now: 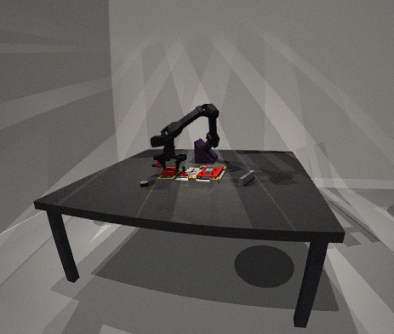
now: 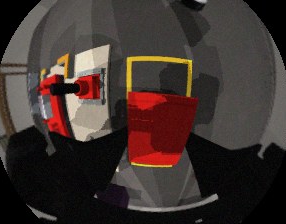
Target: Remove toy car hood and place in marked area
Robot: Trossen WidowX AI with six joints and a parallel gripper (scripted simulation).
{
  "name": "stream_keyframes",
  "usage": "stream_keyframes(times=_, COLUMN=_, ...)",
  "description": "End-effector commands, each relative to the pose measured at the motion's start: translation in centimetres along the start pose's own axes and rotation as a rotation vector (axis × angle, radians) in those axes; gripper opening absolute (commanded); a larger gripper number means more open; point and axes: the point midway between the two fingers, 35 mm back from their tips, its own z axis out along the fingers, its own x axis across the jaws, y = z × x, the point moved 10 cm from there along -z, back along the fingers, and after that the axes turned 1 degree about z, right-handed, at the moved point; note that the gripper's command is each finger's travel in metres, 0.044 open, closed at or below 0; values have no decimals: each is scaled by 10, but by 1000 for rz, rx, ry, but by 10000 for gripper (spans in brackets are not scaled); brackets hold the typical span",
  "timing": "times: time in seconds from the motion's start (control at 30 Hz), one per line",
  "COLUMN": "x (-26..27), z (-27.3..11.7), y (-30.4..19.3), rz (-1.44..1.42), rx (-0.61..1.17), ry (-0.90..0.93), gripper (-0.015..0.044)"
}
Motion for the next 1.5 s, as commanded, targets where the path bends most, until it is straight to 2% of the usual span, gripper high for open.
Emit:
stream_keyframes(times=0.0, x=0, z=0, y=0, rz=0, rx=0, ry=0, gripper=26)
stream_keyframes(times=0.53, x=0, z=-3, y=0, rz=0, rx=0, ry=0, gripper=440)
stream_keyframes(times=0.8, x=-1, z=-74, y=0, rz=1, rx=3, ry=0, gripper=440)
stream_keyframes(times=1.47, x=-1, z=-74, y=0, rz=1, rx=3, ry=0, gripper=440)
